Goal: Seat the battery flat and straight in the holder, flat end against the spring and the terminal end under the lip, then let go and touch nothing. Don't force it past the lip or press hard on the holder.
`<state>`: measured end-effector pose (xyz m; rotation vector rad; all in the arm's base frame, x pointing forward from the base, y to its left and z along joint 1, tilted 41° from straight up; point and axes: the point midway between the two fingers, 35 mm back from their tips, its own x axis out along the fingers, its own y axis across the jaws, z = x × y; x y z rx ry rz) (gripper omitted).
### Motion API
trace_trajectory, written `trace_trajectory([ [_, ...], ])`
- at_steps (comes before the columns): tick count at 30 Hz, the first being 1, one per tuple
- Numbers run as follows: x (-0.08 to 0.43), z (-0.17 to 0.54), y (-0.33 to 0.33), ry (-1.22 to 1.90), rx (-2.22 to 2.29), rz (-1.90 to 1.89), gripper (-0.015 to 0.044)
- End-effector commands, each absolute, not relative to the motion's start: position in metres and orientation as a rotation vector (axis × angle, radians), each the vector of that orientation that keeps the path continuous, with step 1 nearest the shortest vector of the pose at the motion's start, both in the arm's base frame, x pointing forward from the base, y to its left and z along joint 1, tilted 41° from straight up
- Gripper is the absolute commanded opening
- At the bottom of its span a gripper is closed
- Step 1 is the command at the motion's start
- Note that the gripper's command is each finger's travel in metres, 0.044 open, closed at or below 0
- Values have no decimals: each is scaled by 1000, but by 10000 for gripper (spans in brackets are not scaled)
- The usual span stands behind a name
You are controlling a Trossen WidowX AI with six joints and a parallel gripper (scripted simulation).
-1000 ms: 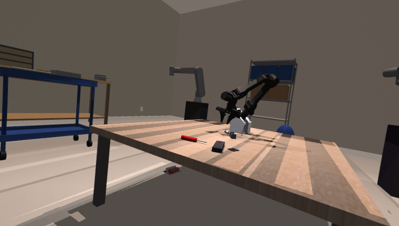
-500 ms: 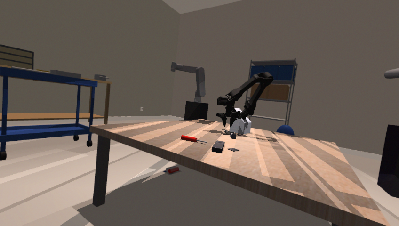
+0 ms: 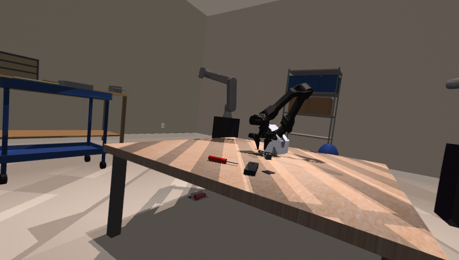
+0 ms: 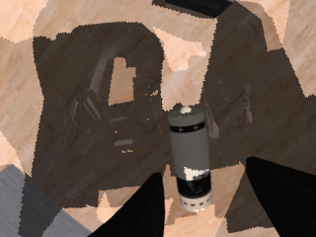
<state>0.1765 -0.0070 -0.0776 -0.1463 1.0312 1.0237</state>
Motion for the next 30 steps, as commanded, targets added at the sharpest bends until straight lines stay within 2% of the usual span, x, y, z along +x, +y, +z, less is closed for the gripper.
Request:
trace_trajectory([
  [1,175,-82,-1,1033,-135,1029,229],
  [13,175,-93,10,1031,-133,1031,229],
  [17,175,-93,10,1031,-133,1031,124],
  [25,175,-93,10,1031,-133,1031,70],
  [30,175,-91,8,1032,-134,1030,67],
])
